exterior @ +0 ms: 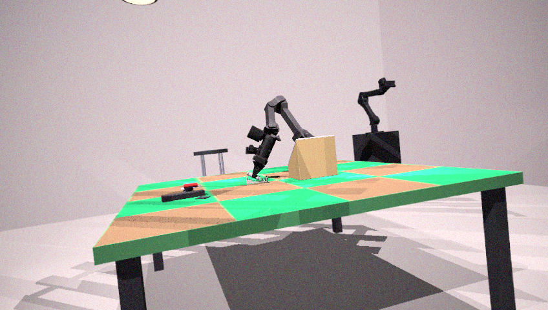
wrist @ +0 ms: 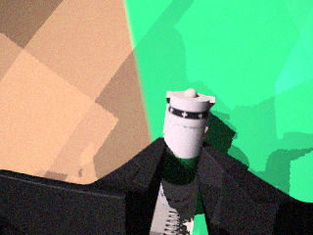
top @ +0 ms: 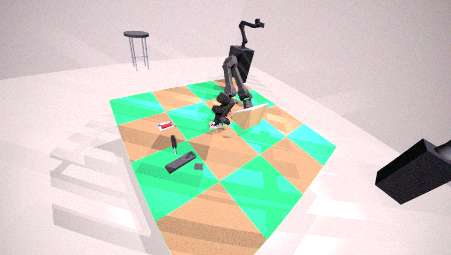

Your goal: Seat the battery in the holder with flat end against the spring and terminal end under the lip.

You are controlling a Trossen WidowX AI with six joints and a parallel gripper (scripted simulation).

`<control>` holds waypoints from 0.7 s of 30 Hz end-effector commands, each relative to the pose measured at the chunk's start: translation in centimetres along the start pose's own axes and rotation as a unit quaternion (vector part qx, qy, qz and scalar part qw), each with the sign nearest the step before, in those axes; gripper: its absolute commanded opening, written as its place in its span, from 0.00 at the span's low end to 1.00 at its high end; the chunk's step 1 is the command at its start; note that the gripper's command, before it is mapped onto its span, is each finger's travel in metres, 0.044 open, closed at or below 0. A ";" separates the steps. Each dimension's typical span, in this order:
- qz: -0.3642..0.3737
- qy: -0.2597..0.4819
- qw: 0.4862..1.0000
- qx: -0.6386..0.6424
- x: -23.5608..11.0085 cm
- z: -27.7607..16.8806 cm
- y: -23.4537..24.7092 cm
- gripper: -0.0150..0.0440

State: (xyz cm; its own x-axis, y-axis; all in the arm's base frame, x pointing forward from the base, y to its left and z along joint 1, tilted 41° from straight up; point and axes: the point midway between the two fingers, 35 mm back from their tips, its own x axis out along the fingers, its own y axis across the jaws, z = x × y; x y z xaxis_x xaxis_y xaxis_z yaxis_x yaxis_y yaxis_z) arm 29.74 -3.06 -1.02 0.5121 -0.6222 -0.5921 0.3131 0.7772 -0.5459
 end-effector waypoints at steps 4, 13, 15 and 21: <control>0.001 -0.001 1.000 -0.005 -0.1 -0.8 -0.2 0.35; 0.004 -0.001 1.000 -0.006 -0.4 -1.5 -0.2 0.35; 0.004 -0.001 1.000 -0.006 -0.5 -1.6 -0.2 0.35; 0.005 -0.001 1.000 -0.006 -0.7 -2.0 -0.2 0.35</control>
State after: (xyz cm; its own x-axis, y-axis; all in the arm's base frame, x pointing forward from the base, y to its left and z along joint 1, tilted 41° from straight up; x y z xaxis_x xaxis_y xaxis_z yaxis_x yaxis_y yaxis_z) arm 28.41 -2.95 -1.44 0.5215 -0.6139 -0.5926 0.3017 0.7823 -0.5449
